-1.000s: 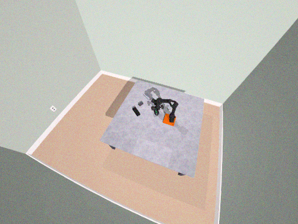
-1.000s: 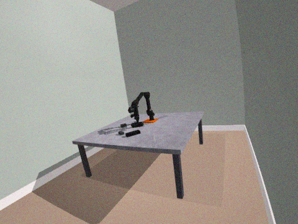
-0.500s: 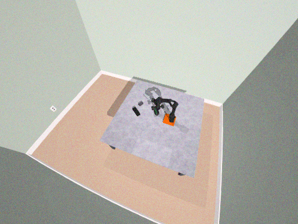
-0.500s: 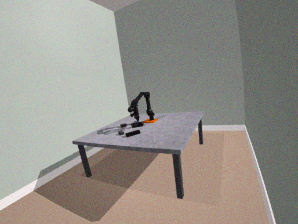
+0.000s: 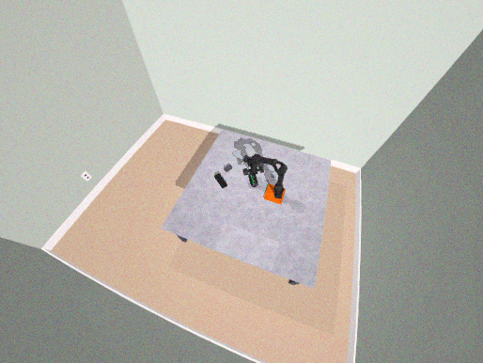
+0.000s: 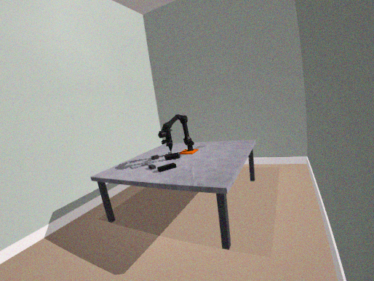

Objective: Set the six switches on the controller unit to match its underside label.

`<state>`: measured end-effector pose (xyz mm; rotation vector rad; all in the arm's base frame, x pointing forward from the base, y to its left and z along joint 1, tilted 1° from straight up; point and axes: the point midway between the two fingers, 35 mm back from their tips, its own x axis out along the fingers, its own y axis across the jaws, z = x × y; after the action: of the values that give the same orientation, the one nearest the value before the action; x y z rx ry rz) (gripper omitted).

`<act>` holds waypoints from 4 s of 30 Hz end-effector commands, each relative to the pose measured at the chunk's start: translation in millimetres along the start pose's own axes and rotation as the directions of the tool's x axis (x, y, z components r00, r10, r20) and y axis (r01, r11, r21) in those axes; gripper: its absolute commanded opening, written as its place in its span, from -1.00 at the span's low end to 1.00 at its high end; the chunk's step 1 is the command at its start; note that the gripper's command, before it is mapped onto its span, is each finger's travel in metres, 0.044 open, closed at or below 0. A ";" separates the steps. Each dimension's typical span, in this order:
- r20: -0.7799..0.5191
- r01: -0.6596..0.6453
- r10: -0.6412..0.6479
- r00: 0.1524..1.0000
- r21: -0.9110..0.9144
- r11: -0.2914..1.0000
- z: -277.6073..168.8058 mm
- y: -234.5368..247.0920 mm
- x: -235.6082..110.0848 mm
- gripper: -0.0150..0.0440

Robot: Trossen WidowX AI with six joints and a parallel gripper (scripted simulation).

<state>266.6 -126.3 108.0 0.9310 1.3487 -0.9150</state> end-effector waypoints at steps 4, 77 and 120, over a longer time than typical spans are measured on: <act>-0.004 0.004 -0.004 1.000 0.002 1.000 2.8 2.8 9.7 -0.49; -0.004 0.004 -0.004 1.000 0.004 1.000 2.4 2.3 47.0 -0.49; -0.012 -0.084 0.084 0.996 0.003 0.996 -6.6 -31.2 8.3 -0.49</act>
<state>251.2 -127.2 107.4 0.9544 1.3266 -0.8779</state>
